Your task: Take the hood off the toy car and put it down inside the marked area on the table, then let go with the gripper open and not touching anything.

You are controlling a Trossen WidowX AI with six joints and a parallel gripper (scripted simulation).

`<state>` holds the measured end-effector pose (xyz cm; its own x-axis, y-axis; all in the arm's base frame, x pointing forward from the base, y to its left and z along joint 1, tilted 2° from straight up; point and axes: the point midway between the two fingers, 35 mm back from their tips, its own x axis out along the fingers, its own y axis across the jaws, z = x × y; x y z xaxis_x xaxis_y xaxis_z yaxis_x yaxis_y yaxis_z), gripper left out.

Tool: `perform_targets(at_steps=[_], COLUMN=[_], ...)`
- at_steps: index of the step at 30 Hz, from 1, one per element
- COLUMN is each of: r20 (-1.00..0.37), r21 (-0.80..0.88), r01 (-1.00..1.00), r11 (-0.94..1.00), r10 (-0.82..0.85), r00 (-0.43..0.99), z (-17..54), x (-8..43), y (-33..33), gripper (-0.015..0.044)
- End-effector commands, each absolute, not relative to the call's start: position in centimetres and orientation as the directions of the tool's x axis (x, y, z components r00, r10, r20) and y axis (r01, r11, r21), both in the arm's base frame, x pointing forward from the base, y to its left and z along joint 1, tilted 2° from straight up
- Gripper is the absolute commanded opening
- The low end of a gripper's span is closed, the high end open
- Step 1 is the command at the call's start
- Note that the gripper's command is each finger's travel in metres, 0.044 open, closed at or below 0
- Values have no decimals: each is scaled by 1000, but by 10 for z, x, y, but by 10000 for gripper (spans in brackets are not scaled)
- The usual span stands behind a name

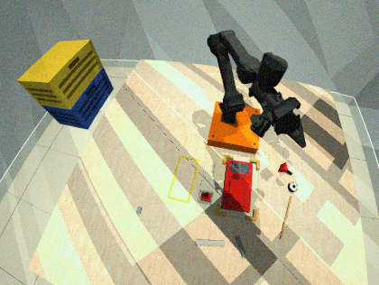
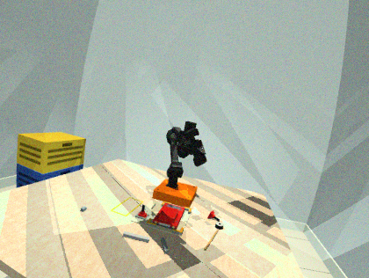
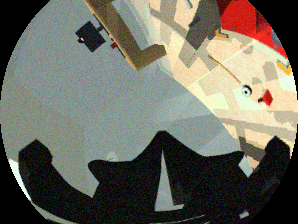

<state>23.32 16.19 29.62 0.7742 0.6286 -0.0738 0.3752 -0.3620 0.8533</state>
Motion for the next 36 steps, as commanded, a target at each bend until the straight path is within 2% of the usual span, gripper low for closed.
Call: perform_targets(at_steps=[1, 3, 8, 12, 17, 22, 25, 36], r20=[-84, -163, -457, -663, -861, -976, -997, -998], r21=[859, 894, 888, 723, 397, 92, 6, 2], r01=[375, 375, 413, 431, 345, 106, -42, -53], r11=[-349, -245, 201, 540, 850, 990, 999, 999], r10=[626, 602, 482, 367, 215, 68, 9, 5], r00=[775, 782, 747, 653, 461, 208, 74, 64], z=[295, 285, 242, 205, 160, 119, 104, 103], x=[235, 246, 282, 303, 318, 323, 321, 323], y=[162, 162, 154, 143, 122, 97, 85, 86], gripper=[26, 79, 210, 315, 440, 440, 440, 440])
